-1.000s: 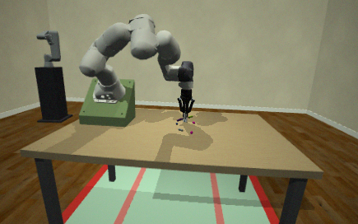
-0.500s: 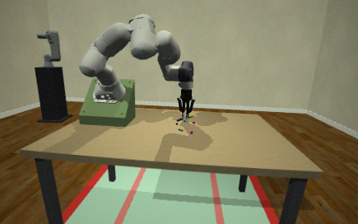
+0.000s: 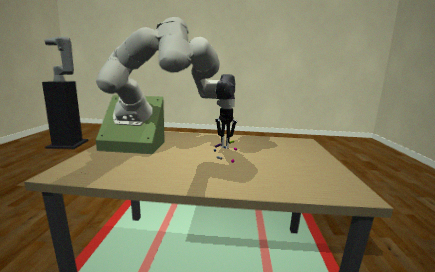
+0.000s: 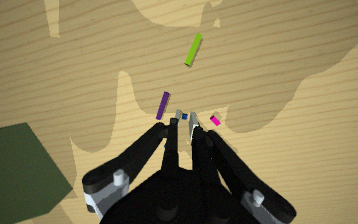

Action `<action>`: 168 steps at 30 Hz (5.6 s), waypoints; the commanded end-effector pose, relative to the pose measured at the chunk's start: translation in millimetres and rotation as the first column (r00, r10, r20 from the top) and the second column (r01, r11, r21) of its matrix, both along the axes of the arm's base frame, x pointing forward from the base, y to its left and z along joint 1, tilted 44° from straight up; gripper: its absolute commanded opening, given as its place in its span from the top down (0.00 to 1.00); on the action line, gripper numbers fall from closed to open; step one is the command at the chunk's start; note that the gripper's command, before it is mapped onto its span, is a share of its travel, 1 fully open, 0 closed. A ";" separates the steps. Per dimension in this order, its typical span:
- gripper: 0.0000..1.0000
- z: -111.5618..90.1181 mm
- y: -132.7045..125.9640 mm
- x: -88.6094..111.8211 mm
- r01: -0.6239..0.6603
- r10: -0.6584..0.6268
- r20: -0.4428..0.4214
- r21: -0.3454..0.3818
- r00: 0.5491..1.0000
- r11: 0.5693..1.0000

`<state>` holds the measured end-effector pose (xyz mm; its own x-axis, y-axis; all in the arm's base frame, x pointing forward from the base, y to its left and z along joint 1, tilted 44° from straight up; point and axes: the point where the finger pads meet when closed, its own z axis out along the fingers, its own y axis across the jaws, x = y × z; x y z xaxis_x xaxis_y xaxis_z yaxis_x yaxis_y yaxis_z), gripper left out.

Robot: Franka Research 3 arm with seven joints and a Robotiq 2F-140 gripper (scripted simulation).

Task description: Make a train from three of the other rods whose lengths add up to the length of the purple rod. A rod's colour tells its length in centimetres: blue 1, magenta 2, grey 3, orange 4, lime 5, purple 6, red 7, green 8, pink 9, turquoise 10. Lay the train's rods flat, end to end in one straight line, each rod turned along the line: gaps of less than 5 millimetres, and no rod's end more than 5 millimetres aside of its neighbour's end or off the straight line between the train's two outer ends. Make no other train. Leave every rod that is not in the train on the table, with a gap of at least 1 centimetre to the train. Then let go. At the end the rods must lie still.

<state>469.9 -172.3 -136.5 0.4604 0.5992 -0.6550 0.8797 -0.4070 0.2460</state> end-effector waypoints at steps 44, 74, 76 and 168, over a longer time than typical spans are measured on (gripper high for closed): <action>0.00 63.6 61.2 11.4 0.002 -0.002 0.005 0.001 1.000 1.000; 0.00 61.0 44.3 38.0 -0.311 0.328 -0.294 0.106 0.898 0.945; 0.00 60.9 43.2 39.6 -0.328 0.348 -0.311 0.115 0.884 0.938; 0.85 46.8 13.4 60.3 -0.536 0.601 -0.512 0.288 0.614 0.793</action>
